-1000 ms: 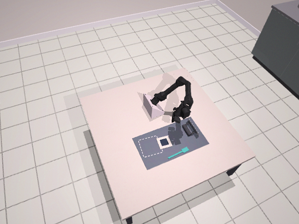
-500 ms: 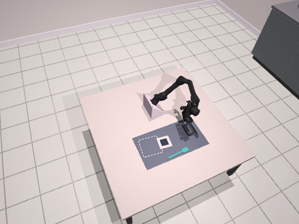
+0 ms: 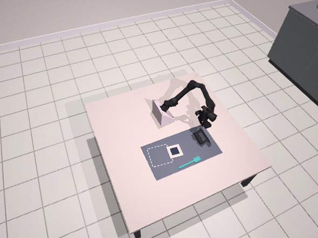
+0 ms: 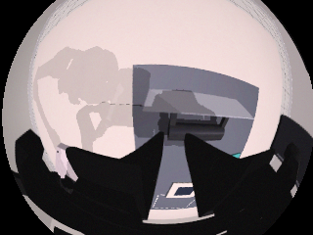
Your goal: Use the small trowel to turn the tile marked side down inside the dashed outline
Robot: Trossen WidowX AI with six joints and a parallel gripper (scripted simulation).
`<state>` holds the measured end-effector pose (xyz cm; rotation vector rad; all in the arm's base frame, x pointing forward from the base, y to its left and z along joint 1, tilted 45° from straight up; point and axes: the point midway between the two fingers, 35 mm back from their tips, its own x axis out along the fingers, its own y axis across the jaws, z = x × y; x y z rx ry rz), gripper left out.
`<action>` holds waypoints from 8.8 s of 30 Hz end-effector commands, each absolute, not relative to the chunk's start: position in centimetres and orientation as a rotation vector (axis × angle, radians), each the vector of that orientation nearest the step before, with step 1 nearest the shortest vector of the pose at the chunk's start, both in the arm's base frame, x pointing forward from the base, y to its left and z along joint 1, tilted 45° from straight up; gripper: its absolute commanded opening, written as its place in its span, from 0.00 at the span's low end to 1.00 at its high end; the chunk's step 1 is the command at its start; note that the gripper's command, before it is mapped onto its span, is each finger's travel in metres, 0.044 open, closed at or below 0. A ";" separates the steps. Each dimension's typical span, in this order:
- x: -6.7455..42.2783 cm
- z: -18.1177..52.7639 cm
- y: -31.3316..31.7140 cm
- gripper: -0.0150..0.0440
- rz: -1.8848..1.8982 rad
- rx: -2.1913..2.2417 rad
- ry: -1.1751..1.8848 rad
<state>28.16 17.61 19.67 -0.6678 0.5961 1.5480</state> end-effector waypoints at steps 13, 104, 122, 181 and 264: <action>28.0 19.3 18.1 0.42 1.551 -0.665 0.593; 27.1 17.5 21.8 0.42 1.570 -0.656 0.582; 27.1 17.5 21.8 0.42 1.570 -0.656 0.582; 26.6 23.3 24.8 0.42 1.570 -0.653 0.578; 26.1 14.3 19.3 0.42 0.690 0.540 1.512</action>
